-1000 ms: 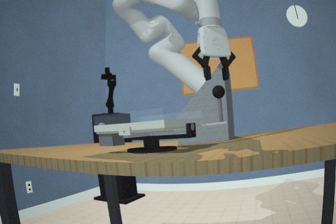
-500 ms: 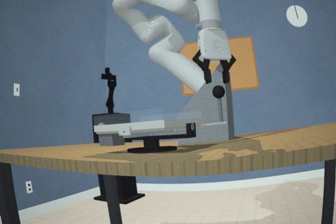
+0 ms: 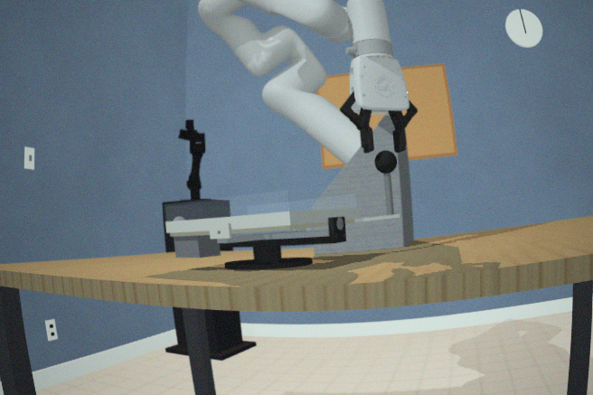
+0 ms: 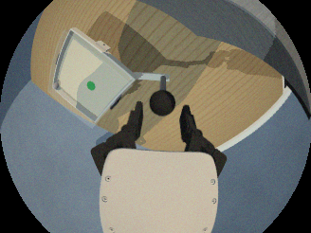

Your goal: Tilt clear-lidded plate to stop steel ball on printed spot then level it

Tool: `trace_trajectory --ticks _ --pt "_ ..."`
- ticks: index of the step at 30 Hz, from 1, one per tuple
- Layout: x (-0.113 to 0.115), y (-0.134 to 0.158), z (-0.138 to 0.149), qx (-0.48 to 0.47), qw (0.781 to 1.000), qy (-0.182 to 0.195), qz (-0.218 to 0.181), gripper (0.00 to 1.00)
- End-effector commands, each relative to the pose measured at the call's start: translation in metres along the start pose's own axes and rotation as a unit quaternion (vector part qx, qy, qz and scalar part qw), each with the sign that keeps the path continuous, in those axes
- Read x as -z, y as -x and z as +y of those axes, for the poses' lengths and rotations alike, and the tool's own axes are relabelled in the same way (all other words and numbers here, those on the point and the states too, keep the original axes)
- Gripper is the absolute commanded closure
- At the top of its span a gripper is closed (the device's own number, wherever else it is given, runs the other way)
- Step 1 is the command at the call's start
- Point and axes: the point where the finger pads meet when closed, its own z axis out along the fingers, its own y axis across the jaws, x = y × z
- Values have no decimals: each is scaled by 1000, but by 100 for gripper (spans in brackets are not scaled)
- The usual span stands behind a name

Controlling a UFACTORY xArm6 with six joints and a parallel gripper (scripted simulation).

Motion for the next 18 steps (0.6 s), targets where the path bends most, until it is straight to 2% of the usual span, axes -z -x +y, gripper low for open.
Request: trace_trajectory --ticks 1,18 --pt "0 1 0 -1 1000 0 -2 39" --pt "-2 2 0 -1 1000 0 -2 39"
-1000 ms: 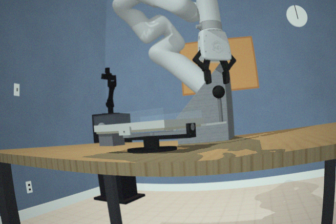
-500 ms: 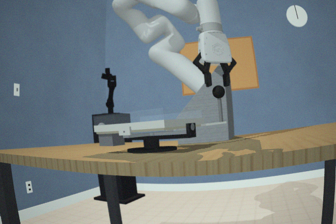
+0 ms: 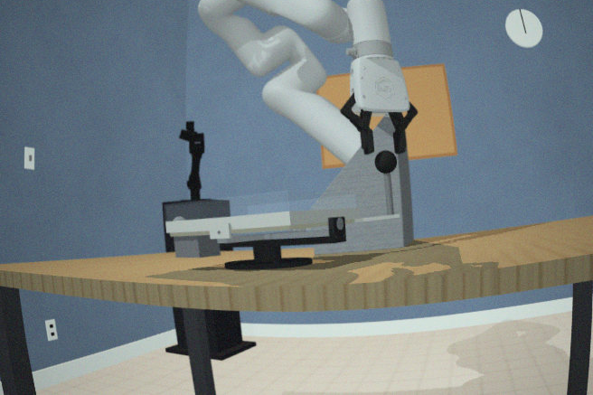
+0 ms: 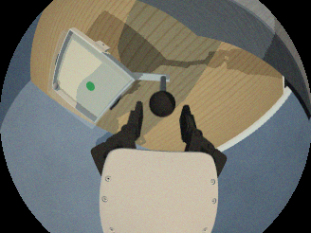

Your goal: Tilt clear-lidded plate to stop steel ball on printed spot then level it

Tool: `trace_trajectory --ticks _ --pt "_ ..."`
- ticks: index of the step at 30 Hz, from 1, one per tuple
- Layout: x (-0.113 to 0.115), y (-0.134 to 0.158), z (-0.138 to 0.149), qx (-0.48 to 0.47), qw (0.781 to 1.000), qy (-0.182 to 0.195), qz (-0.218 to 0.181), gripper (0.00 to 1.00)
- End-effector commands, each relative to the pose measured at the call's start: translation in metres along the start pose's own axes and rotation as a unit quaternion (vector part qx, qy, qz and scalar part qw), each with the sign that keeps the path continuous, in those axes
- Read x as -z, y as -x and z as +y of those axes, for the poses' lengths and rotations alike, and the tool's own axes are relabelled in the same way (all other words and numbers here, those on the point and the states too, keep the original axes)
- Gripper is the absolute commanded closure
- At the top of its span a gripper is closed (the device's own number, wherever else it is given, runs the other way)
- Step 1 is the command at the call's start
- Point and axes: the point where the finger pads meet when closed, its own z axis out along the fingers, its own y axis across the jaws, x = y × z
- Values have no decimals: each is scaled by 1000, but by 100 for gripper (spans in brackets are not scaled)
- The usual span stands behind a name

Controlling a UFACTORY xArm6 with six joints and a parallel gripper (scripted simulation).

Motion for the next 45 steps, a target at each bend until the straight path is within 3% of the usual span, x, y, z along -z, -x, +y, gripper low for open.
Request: trace_trajectory --ticks 1,32,45 --pt "1 1 0 0 1000 0 -2 39" --pt "-3 1 0 0 1000 0 -2 39" --pt "-15 1 0 0 1000 0 -2 39"
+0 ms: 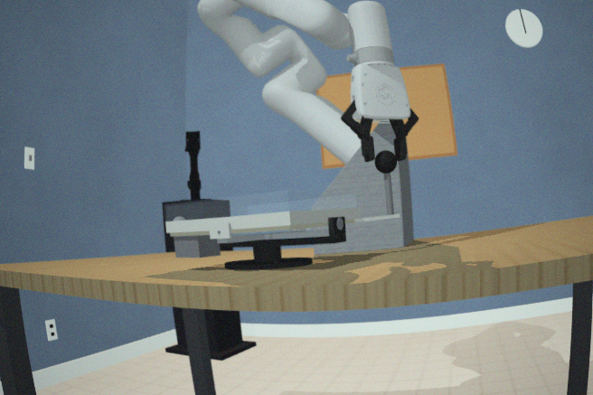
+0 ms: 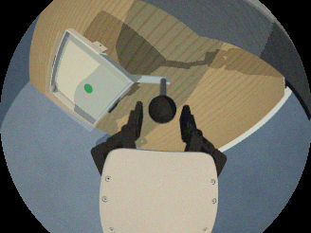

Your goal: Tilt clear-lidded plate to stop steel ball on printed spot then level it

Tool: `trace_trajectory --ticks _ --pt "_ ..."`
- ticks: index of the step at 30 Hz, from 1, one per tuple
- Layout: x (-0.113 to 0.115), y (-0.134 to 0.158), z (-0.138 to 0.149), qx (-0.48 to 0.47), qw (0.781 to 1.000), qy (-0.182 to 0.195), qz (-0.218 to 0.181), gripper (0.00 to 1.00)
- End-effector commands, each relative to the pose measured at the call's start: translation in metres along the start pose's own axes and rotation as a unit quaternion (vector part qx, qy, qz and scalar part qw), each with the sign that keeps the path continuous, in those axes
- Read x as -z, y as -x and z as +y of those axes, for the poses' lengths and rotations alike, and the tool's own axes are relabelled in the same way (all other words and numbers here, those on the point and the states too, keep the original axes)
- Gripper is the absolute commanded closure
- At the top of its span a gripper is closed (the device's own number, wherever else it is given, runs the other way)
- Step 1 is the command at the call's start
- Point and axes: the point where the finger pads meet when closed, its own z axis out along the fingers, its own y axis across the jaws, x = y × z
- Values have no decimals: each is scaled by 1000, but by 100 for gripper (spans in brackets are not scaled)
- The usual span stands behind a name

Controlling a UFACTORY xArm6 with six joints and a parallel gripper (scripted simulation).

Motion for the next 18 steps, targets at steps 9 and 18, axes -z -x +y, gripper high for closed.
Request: trace_trajectory --ticks 9,18 --pt "-10 1 0 0 1000 0 -1 39" --pt "-17 1 0 0 1000 0 -1 39"
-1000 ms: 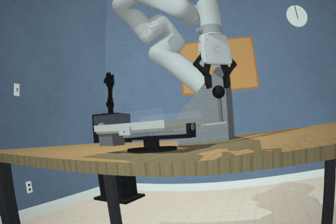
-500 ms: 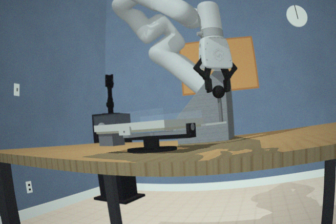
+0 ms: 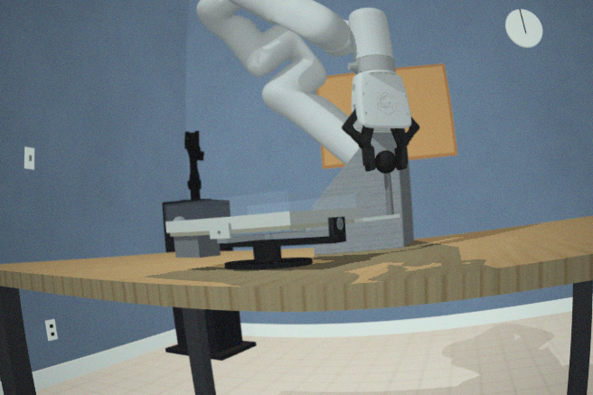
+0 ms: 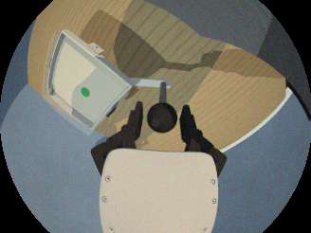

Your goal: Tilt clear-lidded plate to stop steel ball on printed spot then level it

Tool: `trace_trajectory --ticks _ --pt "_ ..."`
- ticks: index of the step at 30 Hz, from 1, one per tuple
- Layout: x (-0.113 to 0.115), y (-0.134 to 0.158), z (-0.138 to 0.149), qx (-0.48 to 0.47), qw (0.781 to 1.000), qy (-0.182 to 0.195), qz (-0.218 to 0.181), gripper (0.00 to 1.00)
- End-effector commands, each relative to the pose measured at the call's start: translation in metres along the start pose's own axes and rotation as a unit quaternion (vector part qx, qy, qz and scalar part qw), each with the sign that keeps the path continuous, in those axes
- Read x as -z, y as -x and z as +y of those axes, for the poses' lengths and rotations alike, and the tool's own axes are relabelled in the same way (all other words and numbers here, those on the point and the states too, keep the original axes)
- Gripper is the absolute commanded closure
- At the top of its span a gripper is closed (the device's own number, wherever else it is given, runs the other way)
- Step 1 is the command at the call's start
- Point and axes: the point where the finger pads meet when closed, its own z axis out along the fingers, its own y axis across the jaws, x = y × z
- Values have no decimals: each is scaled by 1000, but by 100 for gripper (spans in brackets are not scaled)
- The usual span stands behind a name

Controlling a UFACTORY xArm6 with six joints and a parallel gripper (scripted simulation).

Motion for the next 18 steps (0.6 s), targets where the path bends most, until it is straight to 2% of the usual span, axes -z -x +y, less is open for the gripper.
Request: trace_trajectory --ticks 1,18 --pt "-2 1 0 -1 1000 0 -2 39" --pt "-5 1 0 -1 1000 0 -2 39"
